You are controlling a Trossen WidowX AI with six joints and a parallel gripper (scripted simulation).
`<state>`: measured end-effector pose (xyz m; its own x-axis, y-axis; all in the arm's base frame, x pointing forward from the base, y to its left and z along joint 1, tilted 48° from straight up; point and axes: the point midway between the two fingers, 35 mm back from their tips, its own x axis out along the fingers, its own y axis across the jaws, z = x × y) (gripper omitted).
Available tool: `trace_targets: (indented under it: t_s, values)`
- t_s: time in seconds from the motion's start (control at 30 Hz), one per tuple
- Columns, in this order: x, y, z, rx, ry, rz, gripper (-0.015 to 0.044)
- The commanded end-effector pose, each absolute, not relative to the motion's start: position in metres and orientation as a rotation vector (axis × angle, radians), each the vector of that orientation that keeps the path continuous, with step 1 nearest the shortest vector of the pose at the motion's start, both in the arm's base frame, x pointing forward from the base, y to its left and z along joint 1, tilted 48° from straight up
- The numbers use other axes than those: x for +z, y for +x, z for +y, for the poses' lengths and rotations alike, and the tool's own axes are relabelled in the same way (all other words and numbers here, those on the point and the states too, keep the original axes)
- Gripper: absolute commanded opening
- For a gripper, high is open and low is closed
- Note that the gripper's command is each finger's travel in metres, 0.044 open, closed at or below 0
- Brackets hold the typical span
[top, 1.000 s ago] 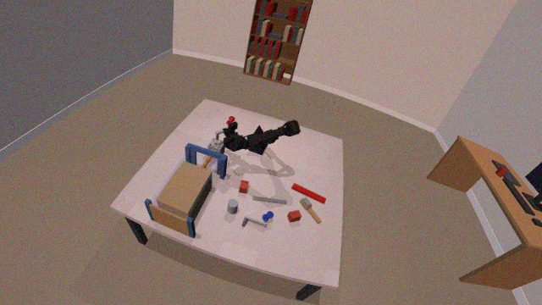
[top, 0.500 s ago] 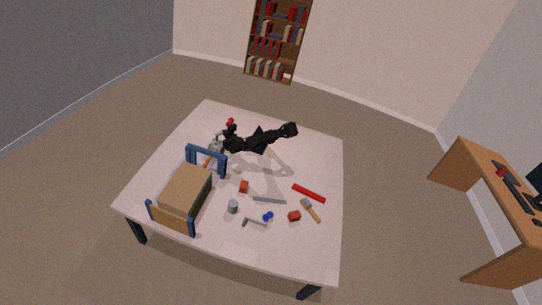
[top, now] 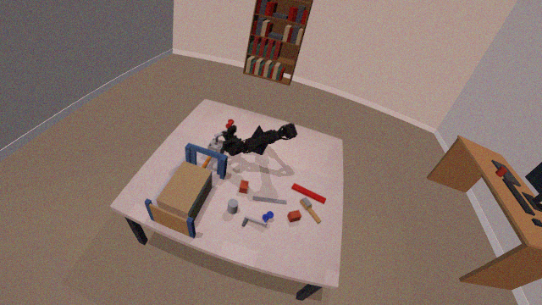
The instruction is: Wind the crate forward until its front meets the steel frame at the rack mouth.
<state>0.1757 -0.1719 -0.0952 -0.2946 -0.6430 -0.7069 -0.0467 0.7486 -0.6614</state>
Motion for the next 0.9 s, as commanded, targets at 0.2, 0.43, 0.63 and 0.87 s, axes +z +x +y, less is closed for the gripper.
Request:
trace_targets:
  t_s: [0.2, 0.43, 0.63, 0.87]
  values:
    - [-0.093, 0.178, -0.169, -0.658, -0.543, 1.789, 0.0]
    - [-0.093, 0.18, -0.165, -0.658, -0.542, 1.79, 0.0]
    - [-0.093, 0.182, -0.162, -0.659, -0.542, 1.792, 0.0]
    - [-0.095, 0.182, -0.159, -0.659, -0.541, 1.794, 0.0]
